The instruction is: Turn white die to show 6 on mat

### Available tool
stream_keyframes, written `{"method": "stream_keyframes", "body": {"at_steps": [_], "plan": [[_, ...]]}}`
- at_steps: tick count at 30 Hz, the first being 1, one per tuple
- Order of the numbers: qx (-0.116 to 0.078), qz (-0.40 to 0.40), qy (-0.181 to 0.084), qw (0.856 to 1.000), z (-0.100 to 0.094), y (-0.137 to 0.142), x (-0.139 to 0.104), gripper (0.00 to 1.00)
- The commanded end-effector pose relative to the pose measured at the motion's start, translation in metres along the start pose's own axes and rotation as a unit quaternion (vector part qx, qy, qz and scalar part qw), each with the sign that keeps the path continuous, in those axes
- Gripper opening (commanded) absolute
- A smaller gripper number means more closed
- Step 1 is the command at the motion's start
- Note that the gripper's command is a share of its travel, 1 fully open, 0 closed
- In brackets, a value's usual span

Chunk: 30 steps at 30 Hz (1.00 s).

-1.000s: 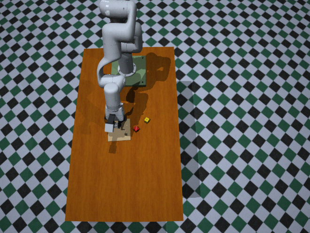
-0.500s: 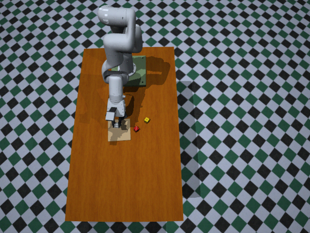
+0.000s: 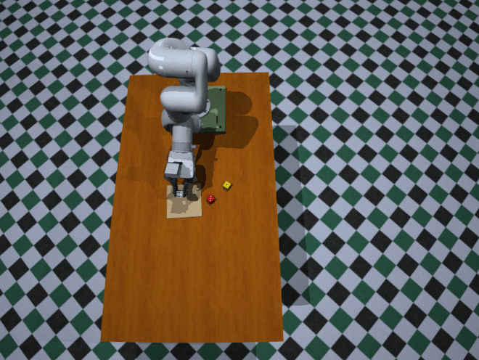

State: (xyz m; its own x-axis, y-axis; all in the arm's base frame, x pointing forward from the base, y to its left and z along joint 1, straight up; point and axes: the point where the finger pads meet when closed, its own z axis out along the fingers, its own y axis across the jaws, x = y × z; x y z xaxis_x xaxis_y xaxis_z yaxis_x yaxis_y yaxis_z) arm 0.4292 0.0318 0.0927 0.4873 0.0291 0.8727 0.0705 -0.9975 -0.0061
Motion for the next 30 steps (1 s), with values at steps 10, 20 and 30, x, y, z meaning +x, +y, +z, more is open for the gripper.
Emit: {"method": "stream_keyframes", "body": {"at_steps": [10,20,30], "plan": [[0.000,0.000,0.013,1.000,0.003,0.000,-0.003,0.21],[0.000,0.000,0.013,1.000,0.013,0.000,-0.022,0.21],[0.000,0.000,0.013,1.000,0.028,0.000,-0.047,0.21]]}}
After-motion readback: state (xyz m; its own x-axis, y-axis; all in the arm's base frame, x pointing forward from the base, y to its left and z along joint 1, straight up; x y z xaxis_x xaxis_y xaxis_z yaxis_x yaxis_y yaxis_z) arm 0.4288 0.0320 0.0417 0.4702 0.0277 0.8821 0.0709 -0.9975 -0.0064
